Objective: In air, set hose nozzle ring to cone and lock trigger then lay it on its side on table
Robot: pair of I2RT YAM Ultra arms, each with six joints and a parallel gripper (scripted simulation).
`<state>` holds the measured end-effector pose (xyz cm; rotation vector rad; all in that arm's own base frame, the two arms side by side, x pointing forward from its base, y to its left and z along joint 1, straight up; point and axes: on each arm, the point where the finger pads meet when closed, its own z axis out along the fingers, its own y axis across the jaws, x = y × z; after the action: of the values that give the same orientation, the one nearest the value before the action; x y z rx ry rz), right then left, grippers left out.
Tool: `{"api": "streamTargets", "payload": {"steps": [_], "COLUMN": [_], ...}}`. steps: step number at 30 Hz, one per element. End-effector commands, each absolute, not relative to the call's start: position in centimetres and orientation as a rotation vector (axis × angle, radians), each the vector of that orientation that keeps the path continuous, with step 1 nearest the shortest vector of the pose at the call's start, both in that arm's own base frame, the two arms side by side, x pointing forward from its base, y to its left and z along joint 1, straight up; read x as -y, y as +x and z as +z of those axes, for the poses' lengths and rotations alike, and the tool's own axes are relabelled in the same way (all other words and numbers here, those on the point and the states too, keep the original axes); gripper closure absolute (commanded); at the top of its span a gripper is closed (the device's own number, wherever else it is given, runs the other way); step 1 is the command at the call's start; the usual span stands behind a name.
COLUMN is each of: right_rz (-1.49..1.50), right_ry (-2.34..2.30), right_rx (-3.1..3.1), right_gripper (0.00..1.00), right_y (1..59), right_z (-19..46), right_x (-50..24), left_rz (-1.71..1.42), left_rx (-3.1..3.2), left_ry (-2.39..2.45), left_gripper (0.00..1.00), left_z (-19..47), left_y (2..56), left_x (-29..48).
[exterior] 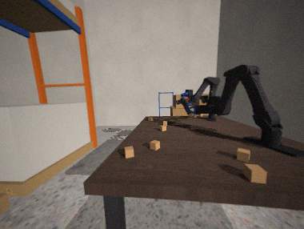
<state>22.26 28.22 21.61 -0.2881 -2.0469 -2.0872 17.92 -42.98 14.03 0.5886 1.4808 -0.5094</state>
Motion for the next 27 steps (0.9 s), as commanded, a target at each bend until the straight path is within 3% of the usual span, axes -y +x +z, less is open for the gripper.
{"api": "streamTargets", "payload": {"steps": [1,10,12,27], "right_rz": [-2.114,-2.165,-2.105,-2.105], "right_ry": [-0.234,-0.168,-0.244,-0.241], "right_rx": [2.045,2.058,2.047,2.051], "right_gripper": [0.13,0.13,0.13,0.13], "right_y": [21.6,22.3,21.4,22.3], "right_z": [22.3,24.2,21.9,22.0], "right_x": [-27.0,-25.6,-24.6,-21.9], "left_rz": [-0.617,-0.617,-0.617,-0.617], "left_rx": [-1.411,-1.411,-1.411,-1.411], "left_ry": [0.467,0.467,0.467,0.467], "left_gripper": [0.64,0.64,0.64,0.64], "left_z": [18.6,18.6,18.6,18.6], "left_y": [18.1,18.1,18.1,18.1], "left_x": [43.5,43.5,43.5,43.5]}}
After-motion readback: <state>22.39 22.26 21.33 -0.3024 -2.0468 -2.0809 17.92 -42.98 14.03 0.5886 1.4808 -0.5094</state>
